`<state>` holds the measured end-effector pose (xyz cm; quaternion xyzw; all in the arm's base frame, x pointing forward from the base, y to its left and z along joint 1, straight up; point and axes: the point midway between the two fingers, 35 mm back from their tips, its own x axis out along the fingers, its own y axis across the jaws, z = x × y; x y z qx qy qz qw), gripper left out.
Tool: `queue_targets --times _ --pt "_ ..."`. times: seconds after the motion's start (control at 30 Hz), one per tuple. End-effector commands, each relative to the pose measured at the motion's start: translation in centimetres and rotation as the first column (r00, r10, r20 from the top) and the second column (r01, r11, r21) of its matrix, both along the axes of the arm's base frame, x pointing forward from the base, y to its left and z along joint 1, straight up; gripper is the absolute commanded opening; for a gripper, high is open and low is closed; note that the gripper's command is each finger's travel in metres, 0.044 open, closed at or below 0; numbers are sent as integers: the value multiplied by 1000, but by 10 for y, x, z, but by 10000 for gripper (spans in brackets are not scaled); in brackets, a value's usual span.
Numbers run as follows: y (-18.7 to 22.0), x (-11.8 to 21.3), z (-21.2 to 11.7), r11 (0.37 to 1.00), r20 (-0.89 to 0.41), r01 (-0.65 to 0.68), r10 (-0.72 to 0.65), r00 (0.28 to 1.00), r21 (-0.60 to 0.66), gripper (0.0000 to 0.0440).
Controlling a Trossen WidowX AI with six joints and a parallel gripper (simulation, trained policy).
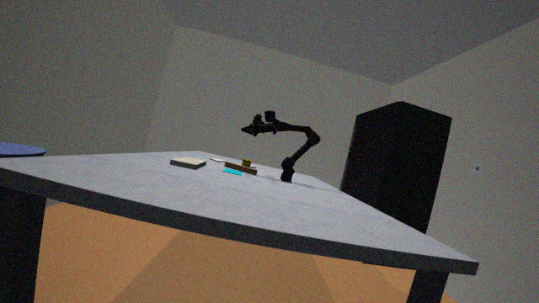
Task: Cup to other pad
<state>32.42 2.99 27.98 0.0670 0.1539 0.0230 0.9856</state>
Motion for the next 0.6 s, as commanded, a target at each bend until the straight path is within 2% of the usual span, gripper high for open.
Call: queue_targets --times 0.0,0.57 --pt "5 2 -4 1000 -57 -7 9 998 23 121" --pt "17 1 -25 998 -323 15 7 946 65 108"
